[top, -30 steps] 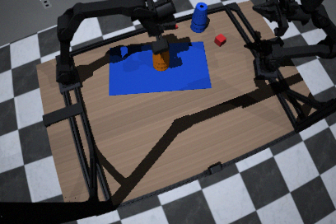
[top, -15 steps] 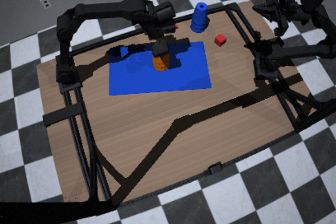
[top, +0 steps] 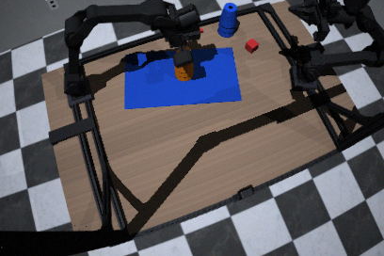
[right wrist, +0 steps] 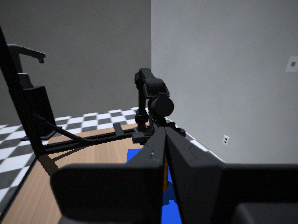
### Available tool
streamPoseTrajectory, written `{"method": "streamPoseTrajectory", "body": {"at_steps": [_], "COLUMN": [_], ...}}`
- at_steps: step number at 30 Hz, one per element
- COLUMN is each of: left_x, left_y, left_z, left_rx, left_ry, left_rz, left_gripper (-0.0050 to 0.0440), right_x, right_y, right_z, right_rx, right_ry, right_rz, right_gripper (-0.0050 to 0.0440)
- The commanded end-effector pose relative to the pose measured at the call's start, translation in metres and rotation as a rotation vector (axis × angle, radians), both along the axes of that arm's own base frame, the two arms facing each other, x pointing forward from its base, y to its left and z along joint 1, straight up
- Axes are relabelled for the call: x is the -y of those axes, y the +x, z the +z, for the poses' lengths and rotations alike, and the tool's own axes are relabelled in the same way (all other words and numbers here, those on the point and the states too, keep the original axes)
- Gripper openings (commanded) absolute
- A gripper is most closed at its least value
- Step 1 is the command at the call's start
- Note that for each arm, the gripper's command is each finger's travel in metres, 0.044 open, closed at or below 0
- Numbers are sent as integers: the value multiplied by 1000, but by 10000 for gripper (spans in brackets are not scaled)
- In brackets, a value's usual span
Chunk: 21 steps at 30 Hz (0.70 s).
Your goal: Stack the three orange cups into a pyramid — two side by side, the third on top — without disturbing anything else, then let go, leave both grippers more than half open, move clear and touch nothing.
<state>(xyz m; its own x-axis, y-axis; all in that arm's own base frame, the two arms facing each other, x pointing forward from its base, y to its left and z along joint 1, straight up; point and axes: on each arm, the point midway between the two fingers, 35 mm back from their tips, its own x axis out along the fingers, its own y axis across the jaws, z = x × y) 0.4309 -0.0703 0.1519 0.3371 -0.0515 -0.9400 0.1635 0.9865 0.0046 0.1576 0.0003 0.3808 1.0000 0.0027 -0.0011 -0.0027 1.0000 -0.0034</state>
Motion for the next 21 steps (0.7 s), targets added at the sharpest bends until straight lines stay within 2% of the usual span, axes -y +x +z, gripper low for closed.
{"method": "streamPoseTrajectory", "body": {"at_steps": [1, 14, 21], "left_x": [1, 1, 1], "left_y": [-1, -1, -1], "left_z": [0, 0, 0], "left_rx": [0, 0, 0], "left_ry": [-5, -5, -5], "left_rz": [0, 0, 0], "left_gripper": [317, 231, 217], "right_x": [0, 0, 0], "right_y": [0, 0, 0], "right_z": [0, 0, 0], "right_rx": [1, 1, 1], "right_ry": [3, 3, 3], "right_rz": [-3, -3, -3], "right_gripper": [0, 0, 0]}}
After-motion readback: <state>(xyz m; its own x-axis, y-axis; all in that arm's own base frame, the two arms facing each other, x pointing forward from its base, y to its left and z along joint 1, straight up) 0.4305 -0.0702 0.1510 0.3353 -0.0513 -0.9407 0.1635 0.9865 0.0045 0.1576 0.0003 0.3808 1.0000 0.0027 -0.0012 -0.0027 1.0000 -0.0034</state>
